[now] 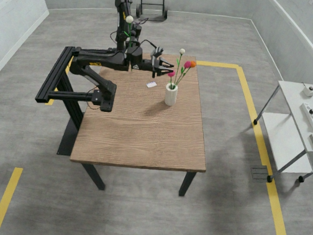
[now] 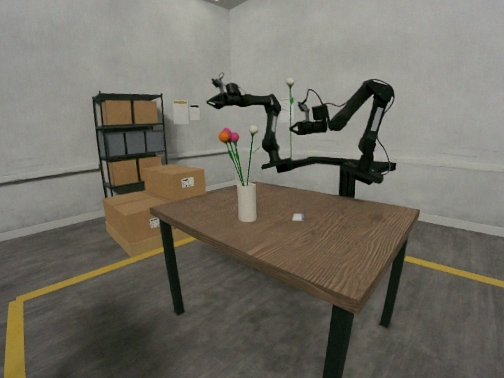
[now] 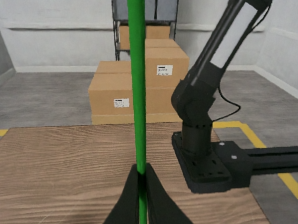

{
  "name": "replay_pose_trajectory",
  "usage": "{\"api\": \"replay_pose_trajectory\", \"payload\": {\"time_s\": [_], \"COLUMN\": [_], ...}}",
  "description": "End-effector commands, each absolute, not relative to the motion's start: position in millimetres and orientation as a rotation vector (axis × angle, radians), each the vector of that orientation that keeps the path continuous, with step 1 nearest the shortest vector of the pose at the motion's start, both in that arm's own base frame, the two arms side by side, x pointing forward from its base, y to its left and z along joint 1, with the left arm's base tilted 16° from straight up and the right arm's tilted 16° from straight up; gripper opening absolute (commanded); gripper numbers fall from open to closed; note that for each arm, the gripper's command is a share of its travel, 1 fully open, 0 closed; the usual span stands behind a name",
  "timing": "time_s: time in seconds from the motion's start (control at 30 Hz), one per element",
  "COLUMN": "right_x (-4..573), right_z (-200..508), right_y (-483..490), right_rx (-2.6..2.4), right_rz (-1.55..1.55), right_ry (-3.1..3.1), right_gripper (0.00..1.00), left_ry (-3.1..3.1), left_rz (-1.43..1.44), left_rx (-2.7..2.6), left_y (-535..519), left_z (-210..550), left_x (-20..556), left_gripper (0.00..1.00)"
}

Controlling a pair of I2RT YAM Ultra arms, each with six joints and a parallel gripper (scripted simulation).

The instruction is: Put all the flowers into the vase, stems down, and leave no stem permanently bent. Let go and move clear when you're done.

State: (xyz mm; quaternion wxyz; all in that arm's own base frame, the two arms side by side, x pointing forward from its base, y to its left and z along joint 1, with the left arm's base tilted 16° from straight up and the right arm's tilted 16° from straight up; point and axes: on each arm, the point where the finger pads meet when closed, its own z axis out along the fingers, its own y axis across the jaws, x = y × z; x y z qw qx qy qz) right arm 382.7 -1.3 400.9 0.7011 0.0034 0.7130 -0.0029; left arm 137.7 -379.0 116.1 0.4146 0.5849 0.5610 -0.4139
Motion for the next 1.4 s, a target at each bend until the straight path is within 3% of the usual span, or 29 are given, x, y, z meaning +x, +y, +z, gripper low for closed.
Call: {"api": "replay_pose_trajectory", "payload": {"time_s": [0.0, 0.97, 1.37], "right_x": [386.5, 386.5, 386.5], "right_z": [398.7, 398.7, 398.7], "right_y": [-0.2, -0.2, -0.2], "right_rx": [0.0, 0.0, 0.0], "right_rz": [0.003, 0.003, 0.003], "right_ry": [1.592, 1.592, 1.592], "right_gripper": [0.3, 0.3, 0.3], "left_ry": [1.373, 1.395, 1.472], "left_rz": [-1.061, -0.953, -0.784], "left_rx": [1.453, 1.351, 1.208], "left_y": [-379.6, -353.7, -315.0], "left_z": [122.5, 129.9, 134.4], "left_x": [137.0, 153.5, 178.3], "left_gripper": [0.0, 0.0, 0.0]}}
